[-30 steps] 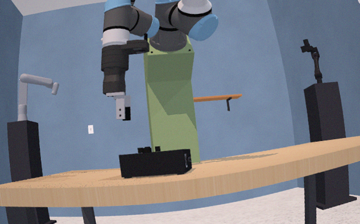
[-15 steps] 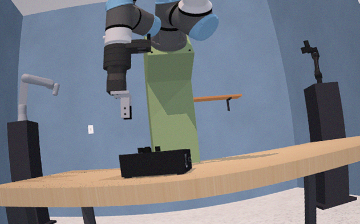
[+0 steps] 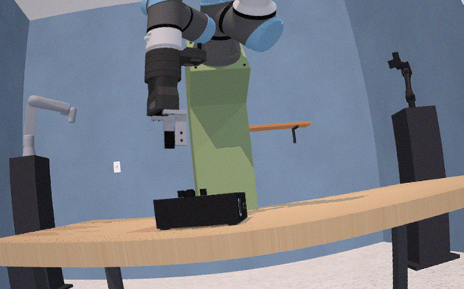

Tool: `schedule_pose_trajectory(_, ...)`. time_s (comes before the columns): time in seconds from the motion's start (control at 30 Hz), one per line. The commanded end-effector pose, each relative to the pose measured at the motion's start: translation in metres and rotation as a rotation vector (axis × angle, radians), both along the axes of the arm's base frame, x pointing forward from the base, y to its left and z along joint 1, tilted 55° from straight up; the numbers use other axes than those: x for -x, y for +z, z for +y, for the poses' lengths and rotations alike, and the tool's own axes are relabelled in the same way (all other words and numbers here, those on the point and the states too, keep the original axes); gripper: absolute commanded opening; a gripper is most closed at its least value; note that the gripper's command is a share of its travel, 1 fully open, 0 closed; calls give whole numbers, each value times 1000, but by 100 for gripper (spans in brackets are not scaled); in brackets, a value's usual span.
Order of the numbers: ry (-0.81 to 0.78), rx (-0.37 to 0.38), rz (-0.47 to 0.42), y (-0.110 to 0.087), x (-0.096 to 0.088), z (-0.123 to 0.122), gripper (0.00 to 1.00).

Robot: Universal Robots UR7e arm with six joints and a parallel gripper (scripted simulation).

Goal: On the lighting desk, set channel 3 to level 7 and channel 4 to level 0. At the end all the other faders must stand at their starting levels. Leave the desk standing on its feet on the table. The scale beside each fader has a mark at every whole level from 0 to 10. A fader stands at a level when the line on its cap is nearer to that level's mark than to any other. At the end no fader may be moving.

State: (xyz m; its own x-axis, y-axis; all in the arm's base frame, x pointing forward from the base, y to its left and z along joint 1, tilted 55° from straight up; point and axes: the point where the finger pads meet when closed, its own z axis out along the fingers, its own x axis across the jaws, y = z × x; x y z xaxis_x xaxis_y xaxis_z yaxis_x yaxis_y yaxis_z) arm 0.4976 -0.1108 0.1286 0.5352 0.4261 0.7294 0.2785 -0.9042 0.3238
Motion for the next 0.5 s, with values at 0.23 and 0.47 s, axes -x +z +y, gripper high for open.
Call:
schedule_pose_trajectory(0.23, 371, 443, -40, 13, 8, 24, 100)
schedule_pose_trajectory(0.47, 520, 631, -61, 18, 10, 30, 100)
